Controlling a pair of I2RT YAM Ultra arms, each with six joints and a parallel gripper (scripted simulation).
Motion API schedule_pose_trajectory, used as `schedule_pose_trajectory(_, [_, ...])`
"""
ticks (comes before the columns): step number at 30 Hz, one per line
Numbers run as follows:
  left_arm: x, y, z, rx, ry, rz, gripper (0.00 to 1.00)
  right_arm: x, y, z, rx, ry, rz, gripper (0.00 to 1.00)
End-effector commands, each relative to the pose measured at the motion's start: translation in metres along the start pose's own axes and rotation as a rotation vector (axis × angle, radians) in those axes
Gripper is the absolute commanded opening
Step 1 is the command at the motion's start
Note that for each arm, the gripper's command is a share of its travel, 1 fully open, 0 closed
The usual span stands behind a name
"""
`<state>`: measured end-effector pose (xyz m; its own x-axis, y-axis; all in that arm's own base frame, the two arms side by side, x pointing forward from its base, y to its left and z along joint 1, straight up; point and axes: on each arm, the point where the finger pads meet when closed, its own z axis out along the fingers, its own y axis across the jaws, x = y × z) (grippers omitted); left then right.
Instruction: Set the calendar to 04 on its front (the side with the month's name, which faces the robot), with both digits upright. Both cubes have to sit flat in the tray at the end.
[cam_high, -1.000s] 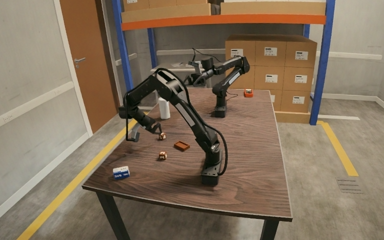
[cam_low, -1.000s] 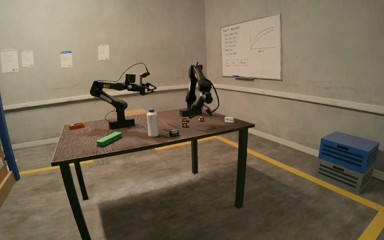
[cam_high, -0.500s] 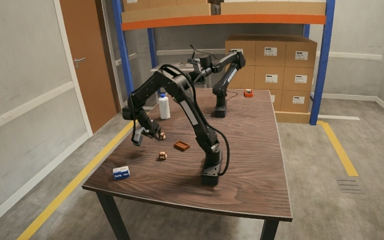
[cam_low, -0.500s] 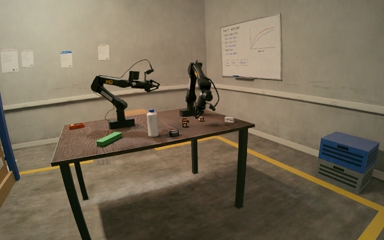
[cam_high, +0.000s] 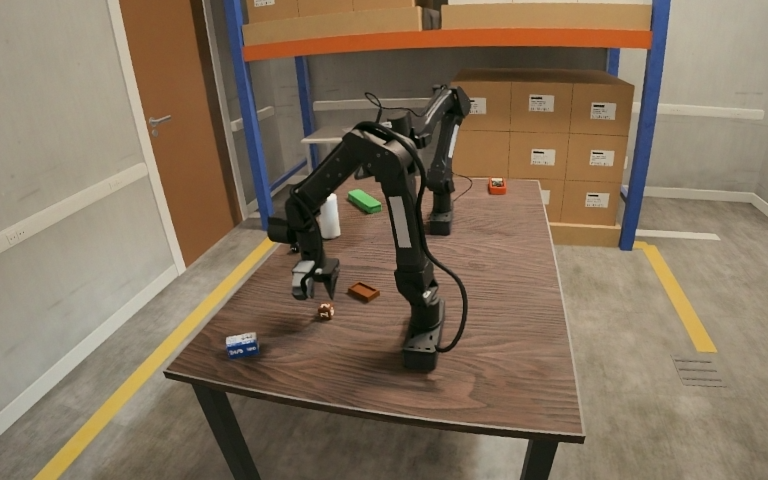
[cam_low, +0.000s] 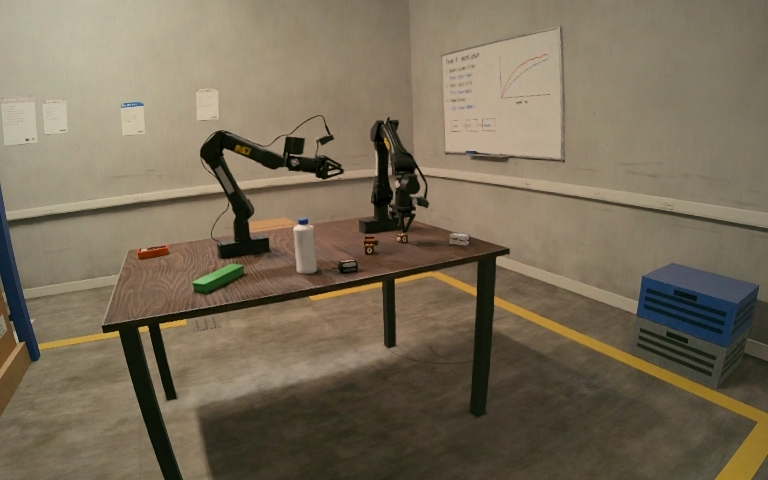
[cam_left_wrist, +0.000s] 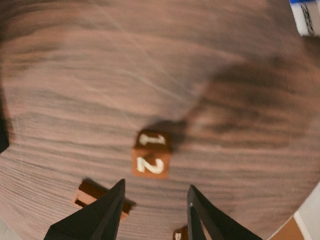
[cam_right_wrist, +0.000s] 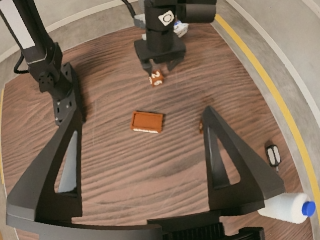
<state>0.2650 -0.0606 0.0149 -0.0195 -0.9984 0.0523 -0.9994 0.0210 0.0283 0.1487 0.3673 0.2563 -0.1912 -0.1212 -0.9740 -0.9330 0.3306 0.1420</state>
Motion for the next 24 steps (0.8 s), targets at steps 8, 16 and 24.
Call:
schedule_pose_trajectory(8, [-0.005,0.006,-0.002,0.041,-0.050,-0.028,0.55,-0.028,0.007,0.011,-0.010,-0.067,-0.008,1.00])
schedule_pose_trajectory(16, [-0.007,0.002,0.006,0.044,-0.049,-0.034,0.55,-0.029,0.007,0.010,-0.012,-0.070,-0.009,1.00])
schedule_pose_trajectory(24, [-0.010,0.002,0.017,0.035,-0.051,-0.039,0.55,-0.026,0.007,0.009,-0.015,-0.064,-0.010,1.00])
